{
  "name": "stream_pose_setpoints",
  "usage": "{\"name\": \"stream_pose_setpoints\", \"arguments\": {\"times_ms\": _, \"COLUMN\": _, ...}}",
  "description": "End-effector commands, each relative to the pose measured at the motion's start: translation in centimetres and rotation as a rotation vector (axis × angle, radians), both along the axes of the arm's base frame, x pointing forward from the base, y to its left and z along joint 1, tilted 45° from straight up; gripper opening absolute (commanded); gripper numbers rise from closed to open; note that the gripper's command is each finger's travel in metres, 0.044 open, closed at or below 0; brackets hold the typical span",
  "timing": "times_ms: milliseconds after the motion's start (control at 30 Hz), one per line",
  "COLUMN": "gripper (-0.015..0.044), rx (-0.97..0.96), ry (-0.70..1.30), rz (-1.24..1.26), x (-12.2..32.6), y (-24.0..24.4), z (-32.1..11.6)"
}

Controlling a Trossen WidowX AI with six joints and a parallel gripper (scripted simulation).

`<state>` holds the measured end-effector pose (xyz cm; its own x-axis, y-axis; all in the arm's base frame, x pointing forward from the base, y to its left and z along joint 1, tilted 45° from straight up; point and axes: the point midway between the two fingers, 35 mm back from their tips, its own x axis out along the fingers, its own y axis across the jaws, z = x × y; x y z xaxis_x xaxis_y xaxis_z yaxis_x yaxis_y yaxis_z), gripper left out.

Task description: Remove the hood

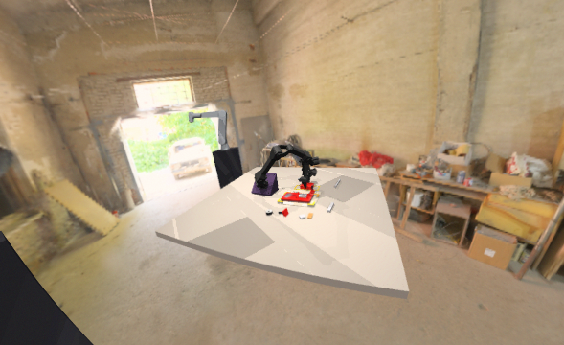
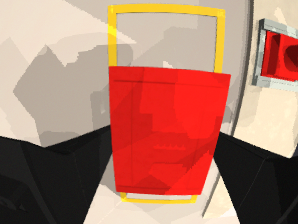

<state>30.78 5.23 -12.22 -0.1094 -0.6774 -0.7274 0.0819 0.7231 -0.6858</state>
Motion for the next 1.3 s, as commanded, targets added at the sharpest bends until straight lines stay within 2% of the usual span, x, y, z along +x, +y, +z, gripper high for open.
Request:
{"name": "stream_pose_setpoints", "arguments": {"times_ms": 0, "gripper": 0.0236, "rx": 0.000, "ry": -0.001, "rz": 0.000, "x": 0.0, "y": 0.0, "z": 0.0}}
{"name": "stream_pose_setpoints", "arguments": {"times_ms": 267, "gripper": 0.0440, "rx": 0.000, "ry": 0.000, "rz": 0.000, "x": 0.1, "y": 0.2, "z": 0.2}}
{"name": "stream_pose_setpoints", "arguments": {"times_ms": 533, "gripper": 0.0440, "rx": -0.006, "ry": 0.004, "rz": -0.002, "x": 0.8, "y": 4.9, "z": 5.0}}
{"name": "stream_pose_setpoints", "arguments": {"times_ms": 1267, "gripper": 0.0440, "rx": -0.007, "ry": 0.005, "rz": -0.002, "x": 0.8, "y": 5.1, "z": 5.2}}
